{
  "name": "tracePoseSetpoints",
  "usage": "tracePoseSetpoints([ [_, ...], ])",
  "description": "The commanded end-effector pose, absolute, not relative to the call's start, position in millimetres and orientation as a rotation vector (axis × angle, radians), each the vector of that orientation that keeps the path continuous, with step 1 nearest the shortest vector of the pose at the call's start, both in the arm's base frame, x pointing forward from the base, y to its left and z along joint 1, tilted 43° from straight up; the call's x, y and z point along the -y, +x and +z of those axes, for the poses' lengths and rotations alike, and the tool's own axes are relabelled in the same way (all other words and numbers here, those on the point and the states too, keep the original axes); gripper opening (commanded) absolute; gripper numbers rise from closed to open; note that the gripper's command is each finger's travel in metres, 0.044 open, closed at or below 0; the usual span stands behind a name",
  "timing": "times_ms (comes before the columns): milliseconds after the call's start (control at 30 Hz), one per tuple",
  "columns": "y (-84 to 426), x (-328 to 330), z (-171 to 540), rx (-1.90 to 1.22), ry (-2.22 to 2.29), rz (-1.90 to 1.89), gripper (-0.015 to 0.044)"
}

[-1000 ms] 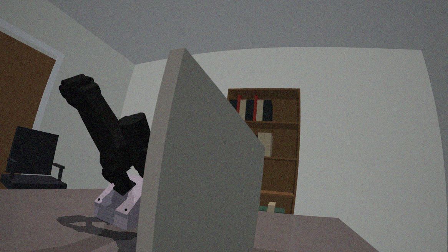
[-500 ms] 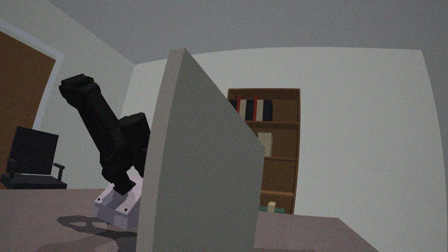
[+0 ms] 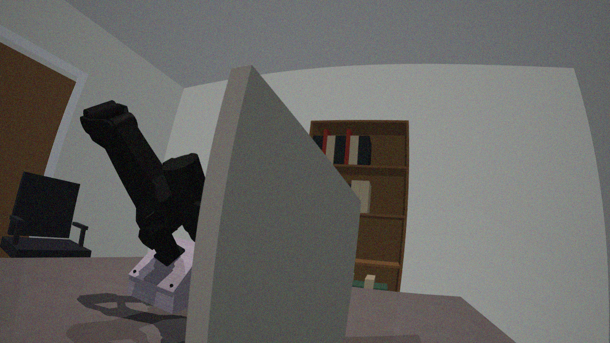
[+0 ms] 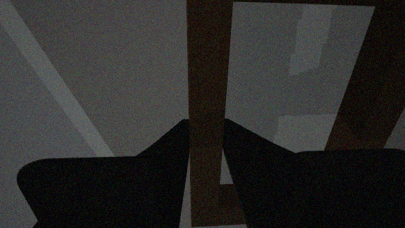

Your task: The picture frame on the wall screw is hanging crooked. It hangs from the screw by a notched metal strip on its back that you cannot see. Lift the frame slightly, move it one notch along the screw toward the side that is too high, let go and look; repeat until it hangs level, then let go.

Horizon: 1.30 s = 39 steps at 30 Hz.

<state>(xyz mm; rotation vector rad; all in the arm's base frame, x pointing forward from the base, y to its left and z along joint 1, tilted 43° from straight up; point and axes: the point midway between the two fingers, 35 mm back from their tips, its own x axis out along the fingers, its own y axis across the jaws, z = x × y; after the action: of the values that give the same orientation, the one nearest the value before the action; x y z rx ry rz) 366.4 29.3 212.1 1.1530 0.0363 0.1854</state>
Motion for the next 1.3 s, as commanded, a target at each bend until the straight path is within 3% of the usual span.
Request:
tracePoseSetpoints([
  [0, 366.0, -32.8, 213.1, -0.034, 1.148, 0.197, 0.0000],
  [1267, 365.5, -37.0, 211.2, -0.034, 1.148, 0.197, 0.0000],
])
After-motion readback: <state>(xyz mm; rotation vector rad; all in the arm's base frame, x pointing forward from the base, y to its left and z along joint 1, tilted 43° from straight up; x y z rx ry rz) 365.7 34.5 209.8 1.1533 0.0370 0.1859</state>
